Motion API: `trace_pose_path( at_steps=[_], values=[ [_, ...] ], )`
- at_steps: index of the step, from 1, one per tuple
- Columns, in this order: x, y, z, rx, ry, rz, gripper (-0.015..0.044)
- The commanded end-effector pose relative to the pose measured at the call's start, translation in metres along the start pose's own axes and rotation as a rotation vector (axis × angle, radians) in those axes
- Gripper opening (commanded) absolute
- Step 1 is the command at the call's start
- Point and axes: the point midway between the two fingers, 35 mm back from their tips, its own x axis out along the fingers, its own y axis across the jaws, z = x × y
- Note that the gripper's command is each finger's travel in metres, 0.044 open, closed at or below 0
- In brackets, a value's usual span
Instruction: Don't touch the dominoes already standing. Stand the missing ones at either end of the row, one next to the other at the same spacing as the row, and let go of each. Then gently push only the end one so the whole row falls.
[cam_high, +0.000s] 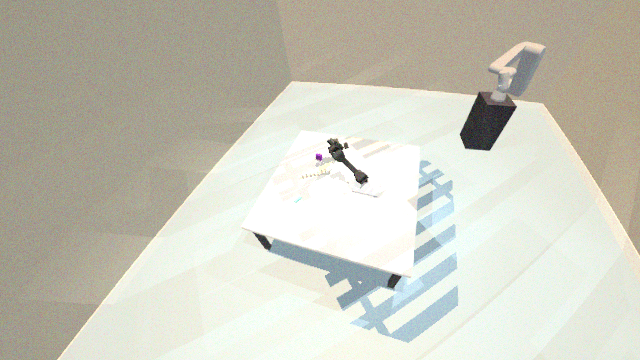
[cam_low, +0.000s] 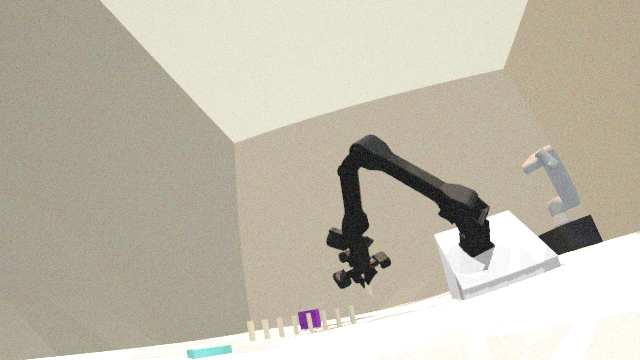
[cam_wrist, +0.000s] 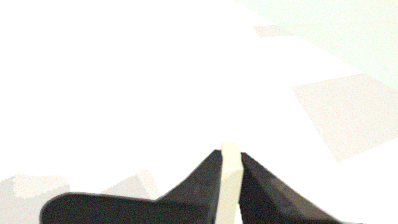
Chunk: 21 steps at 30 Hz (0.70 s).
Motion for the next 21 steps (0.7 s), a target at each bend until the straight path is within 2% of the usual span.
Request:
trace_pose_path(
  at_steps=[1, 21],
  values=[
    [-0.003, 0.001, -0.003, 0.014, -0.065, -0.001, 0.0023],
    [-0.032, 0.001, -0.014, 0.086, -0.342, 0.038, 0.0023]
  ],
)
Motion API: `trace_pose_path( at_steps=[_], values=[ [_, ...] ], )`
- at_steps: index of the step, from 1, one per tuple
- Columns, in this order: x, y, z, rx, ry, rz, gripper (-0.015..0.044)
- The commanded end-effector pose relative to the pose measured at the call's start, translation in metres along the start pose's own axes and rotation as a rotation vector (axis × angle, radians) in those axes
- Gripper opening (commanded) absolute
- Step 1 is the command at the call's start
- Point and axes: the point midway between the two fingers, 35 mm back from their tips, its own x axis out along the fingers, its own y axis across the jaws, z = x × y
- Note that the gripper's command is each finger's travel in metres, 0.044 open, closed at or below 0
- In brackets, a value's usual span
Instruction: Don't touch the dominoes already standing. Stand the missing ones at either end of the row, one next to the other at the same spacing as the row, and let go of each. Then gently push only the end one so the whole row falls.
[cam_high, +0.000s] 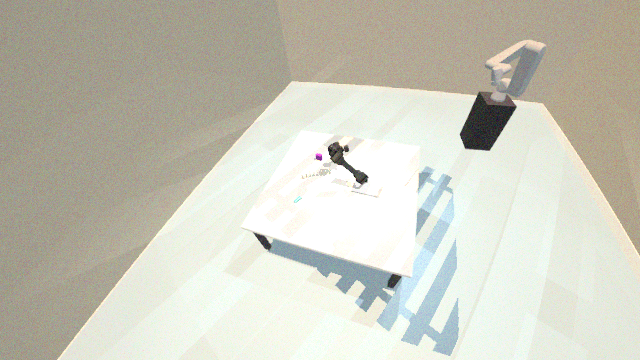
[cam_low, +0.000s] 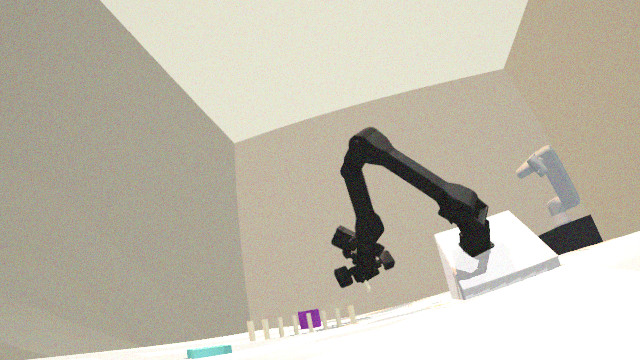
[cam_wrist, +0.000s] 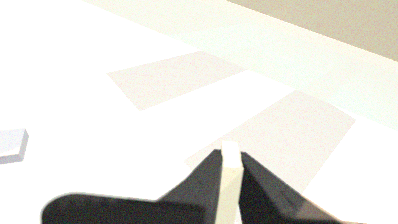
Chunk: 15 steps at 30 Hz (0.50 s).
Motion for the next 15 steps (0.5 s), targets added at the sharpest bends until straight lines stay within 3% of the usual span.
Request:
trace_pose_path(
  at_steps=[1, 15],
  values=[
    [-0.01, 0.0, -0.001, 0.021, -0.061, 0.012, 0.0023],
    [-0.046, -0.005, -0.001, 0.115, -0.252, 0.066, 0.0023]
  ],
)
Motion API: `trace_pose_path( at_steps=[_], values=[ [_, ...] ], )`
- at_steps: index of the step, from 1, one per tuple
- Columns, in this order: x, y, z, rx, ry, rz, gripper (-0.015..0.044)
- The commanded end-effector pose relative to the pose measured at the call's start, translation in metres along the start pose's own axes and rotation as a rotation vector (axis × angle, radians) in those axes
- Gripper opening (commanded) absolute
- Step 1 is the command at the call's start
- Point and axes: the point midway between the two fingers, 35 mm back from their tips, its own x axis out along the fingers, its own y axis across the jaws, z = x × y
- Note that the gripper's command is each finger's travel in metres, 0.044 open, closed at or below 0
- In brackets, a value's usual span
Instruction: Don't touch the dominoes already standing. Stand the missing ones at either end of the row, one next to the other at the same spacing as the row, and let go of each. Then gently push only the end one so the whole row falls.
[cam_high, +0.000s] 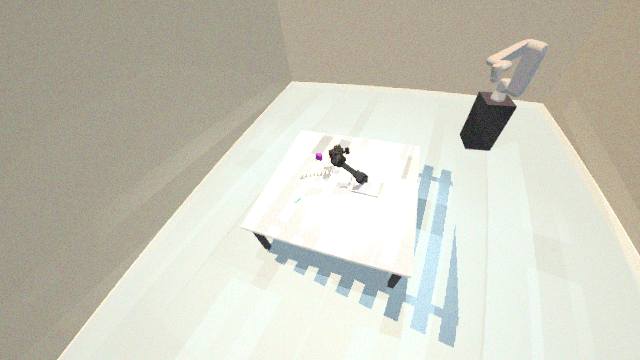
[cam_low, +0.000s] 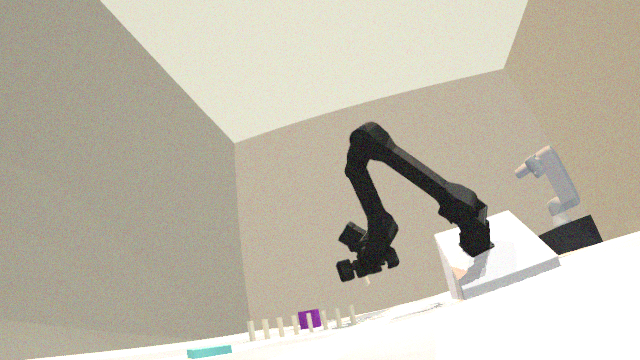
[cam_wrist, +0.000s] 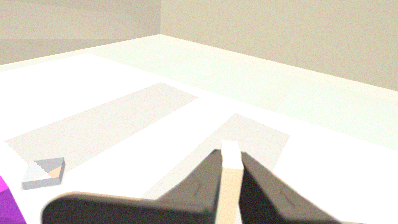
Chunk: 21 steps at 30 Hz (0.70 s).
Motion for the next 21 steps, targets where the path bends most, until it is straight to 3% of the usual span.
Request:
trace_pose_path(
  at_steps=[1, 21],
  values=[
    [-0.014, -0.001, 0.003, 0.035, -0.061, 0.02, 0.0023],
    [-0.028, -0.003, 0.006, 0.072, -0.12, 0.042, 0.0023]
  ],
)
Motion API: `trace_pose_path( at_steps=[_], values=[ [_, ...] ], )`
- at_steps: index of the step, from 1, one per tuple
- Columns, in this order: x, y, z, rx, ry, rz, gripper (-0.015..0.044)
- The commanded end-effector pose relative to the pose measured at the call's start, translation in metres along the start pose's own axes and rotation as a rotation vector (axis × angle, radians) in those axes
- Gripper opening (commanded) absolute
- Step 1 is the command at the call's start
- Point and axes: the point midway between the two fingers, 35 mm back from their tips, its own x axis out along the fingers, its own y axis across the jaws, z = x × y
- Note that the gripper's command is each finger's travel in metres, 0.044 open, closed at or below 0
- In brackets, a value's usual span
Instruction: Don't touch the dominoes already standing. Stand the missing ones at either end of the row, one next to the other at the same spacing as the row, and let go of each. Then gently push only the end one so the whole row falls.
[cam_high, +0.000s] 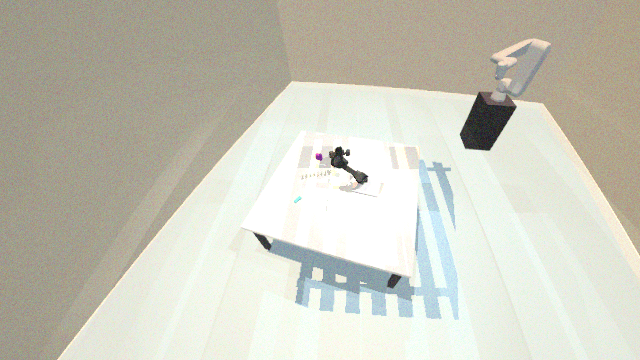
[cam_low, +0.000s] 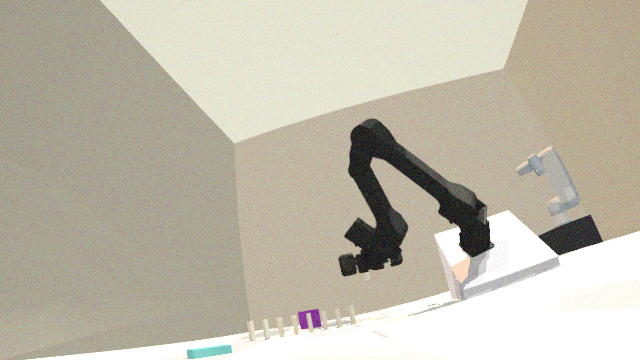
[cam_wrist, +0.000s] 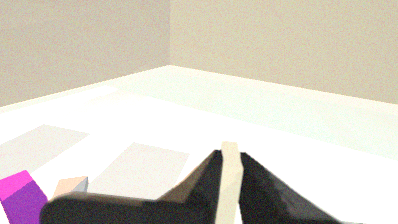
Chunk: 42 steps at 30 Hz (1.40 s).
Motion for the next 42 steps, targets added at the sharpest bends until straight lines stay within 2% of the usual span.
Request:
trace_pose_path(
  at_steps=[1, 7, 35, 42],
  values=[
    [0.0, 0.0, 0.001, 0.005, -0.004, 0.0, 0.0023],
    [0.001, 0.001, -0.005, 0.006, 0.0, -0.001, 0.0023],
    [0.018, 0.0, -0.112, 0.002, 0.007, -0.001, 0.0023],
    [0.018, 0.0, -0.114, 0.002, 0.007, -0.001, 0.0023]
  ],
)
